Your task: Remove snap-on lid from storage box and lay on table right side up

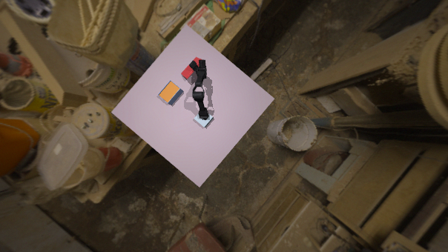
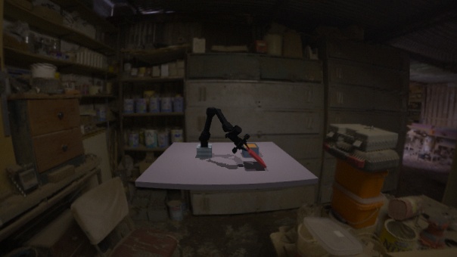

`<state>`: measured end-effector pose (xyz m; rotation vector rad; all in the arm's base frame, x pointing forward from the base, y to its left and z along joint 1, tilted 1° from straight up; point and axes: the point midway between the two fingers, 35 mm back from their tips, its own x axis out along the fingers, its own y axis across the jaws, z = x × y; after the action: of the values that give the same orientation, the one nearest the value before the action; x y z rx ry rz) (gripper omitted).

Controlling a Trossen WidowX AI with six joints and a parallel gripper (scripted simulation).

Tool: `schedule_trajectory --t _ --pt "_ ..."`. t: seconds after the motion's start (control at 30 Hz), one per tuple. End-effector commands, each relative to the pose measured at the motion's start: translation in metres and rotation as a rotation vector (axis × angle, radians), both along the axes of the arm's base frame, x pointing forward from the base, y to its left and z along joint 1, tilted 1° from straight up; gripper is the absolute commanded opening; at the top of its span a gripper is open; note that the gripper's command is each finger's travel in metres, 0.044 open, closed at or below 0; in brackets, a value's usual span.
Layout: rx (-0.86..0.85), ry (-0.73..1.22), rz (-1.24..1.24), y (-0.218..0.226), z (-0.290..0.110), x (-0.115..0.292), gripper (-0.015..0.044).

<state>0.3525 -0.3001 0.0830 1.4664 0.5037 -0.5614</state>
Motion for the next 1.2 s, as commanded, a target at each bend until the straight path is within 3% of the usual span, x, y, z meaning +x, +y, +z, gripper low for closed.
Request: schedule_trajectory --t 0.0,1.17 --pt "-0.004 -0.011 0.008 0.0 0.0 0.001 0.0" --pt "-0.004 -0.011 0.008 -0.001 -0.029 0.002 0.0"
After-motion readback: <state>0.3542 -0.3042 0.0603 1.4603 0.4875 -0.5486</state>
